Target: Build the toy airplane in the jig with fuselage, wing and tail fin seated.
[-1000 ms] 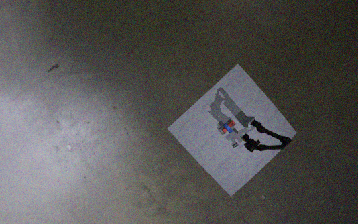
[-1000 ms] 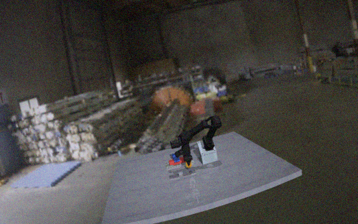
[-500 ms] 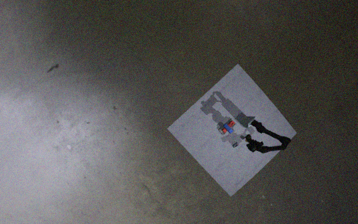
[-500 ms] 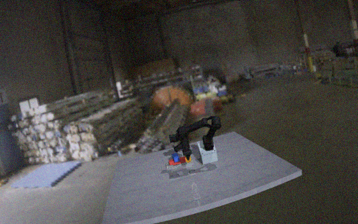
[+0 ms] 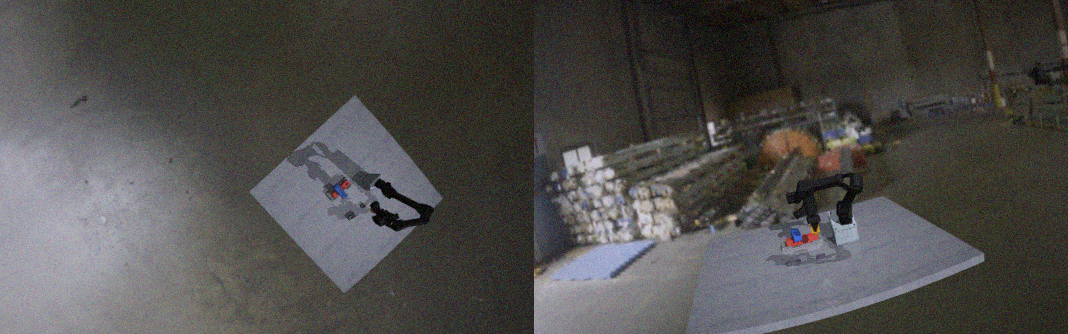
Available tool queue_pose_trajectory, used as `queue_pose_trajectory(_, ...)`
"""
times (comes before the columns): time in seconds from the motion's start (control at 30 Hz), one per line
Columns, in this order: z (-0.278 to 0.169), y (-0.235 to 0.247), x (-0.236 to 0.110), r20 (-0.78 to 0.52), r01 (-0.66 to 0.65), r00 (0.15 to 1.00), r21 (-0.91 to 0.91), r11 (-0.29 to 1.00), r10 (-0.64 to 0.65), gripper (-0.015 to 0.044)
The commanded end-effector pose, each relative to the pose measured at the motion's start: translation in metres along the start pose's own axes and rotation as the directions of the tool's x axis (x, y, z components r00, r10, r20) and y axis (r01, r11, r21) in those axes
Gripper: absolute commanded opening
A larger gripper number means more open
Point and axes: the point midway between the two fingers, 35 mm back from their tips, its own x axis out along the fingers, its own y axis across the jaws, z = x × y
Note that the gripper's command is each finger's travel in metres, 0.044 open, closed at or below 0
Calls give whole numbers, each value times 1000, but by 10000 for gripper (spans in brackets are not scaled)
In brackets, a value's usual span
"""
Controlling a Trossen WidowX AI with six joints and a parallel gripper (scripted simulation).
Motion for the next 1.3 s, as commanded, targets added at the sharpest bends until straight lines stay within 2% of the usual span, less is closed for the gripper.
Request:
queue_pose_trajectory(0.0, 1, 0, -5, -3, 0, 1000, -3, 1000, 0, 0)
queue_pose_trajectory(1.27, 43, -112, 1, 7, 36, 999, -22, 999, -36, 0)
